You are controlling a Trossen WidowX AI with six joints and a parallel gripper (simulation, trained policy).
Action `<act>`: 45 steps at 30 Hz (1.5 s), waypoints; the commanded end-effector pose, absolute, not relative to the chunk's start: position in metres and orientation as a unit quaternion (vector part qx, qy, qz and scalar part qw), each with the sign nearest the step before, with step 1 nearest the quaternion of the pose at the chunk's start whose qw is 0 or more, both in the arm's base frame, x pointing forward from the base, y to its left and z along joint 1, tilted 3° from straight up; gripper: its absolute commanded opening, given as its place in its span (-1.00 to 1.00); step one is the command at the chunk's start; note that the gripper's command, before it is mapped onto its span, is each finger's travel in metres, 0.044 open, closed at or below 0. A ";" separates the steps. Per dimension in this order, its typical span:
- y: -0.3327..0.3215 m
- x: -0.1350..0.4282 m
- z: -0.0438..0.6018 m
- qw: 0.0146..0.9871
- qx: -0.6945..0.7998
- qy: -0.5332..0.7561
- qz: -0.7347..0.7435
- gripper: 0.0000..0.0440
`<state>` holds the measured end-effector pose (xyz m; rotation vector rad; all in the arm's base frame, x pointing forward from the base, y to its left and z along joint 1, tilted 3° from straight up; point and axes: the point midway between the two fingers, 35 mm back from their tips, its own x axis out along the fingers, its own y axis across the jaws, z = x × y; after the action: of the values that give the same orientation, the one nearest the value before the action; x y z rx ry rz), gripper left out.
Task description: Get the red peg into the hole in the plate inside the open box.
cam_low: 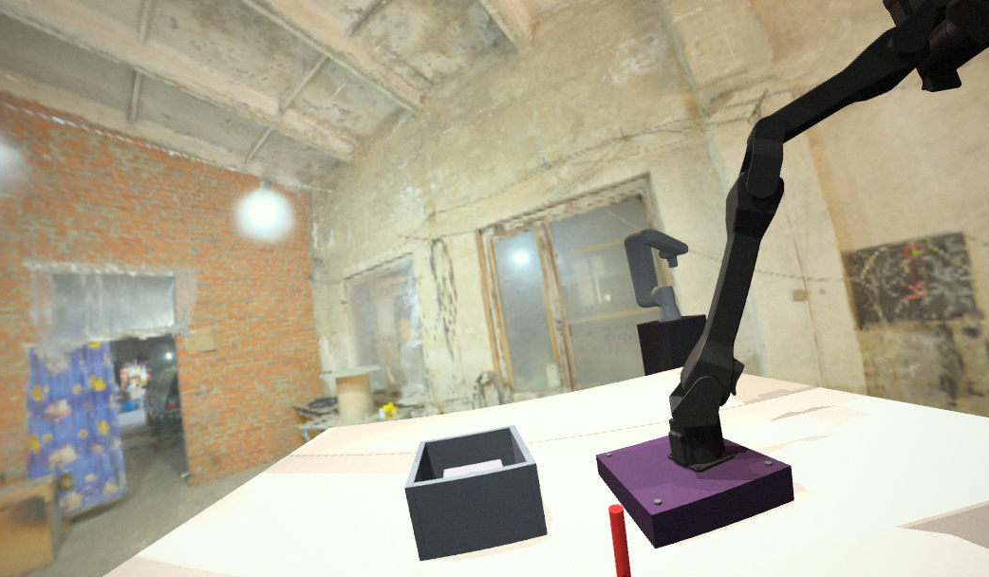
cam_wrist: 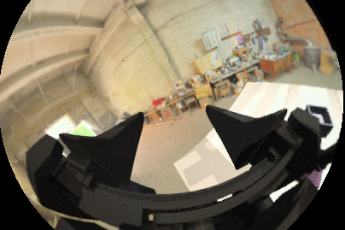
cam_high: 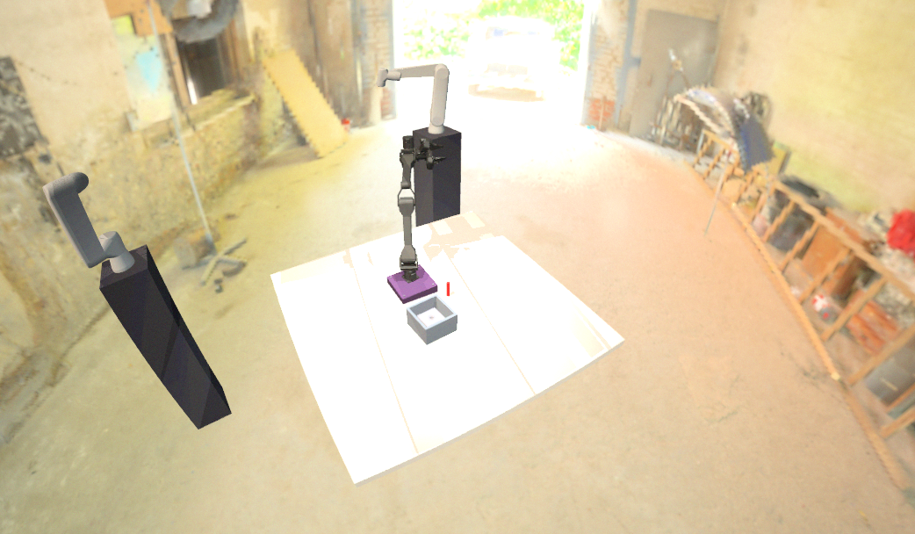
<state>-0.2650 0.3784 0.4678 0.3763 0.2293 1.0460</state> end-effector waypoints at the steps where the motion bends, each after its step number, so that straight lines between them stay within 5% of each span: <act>1: 0.383 -0.260 0.468 0.843 0.174 0.107 0.497 0.90; 19: 0.473 -0.035 0.376 0.863 -0.013 0.160 0.479 1.00; 32: 0.400 0.113 0.297 0.864 -0.038 0.327 0.381 0.98; 45: 0.293 0.186 0.241 0.845 0.041 0.481 0.228 1.00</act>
<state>0.1812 0.3094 0.2499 0.0538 0.9650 0.5323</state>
